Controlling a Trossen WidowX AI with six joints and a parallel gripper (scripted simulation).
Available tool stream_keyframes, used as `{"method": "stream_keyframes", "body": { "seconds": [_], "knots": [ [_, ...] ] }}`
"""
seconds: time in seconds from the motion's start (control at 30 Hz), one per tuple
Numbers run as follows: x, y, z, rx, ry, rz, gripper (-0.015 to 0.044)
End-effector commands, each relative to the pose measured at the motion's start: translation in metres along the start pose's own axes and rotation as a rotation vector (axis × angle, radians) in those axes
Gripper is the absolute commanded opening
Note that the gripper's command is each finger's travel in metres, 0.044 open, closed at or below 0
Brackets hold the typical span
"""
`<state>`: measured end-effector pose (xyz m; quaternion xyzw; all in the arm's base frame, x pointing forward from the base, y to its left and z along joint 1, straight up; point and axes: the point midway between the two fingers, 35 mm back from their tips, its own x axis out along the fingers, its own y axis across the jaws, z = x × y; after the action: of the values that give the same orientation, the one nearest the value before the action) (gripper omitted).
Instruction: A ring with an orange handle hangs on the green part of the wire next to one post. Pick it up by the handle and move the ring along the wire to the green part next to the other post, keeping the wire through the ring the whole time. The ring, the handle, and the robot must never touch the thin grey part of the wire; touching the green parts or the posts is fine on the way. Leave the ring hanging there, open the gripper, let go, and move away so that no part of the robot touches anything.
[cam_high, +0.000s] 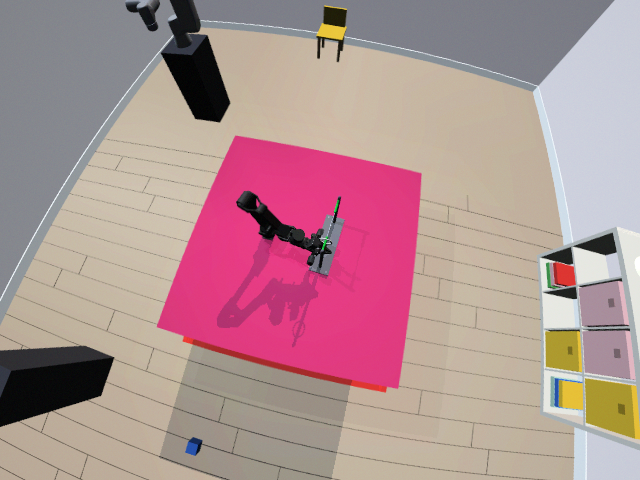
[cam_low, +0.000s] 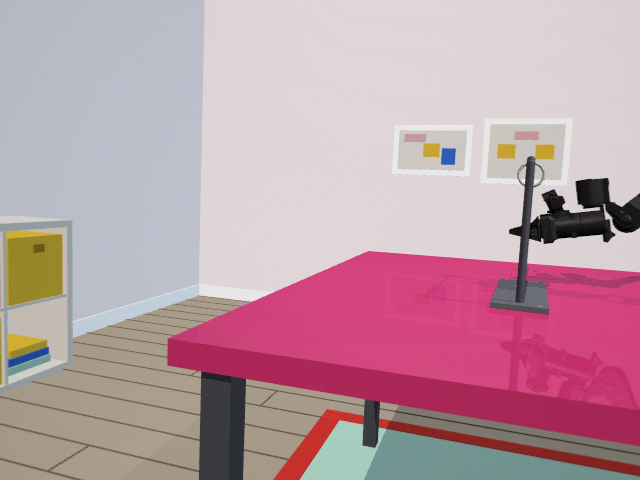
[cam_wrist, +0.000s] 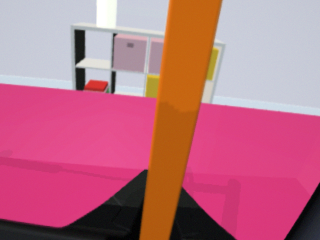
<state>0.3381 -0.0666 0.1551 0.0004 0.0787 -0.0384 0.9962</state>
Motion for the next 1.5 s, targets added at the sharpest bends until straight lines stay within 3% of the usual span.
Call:
{"method": "stream_keyframes", "body": {
  "seconds": [0.0,1.1,1.47],
  "knots": [
    [0.0,0.0,0.001,-0.002,-0.002,0.003,-0.015],
    [0.0,0.024,0.001,0.001,0.003,0.007,-0.015],
    [-0.011,0.034,0.0,-0.003,0.09,0.011,-0.015]
  ]
}}
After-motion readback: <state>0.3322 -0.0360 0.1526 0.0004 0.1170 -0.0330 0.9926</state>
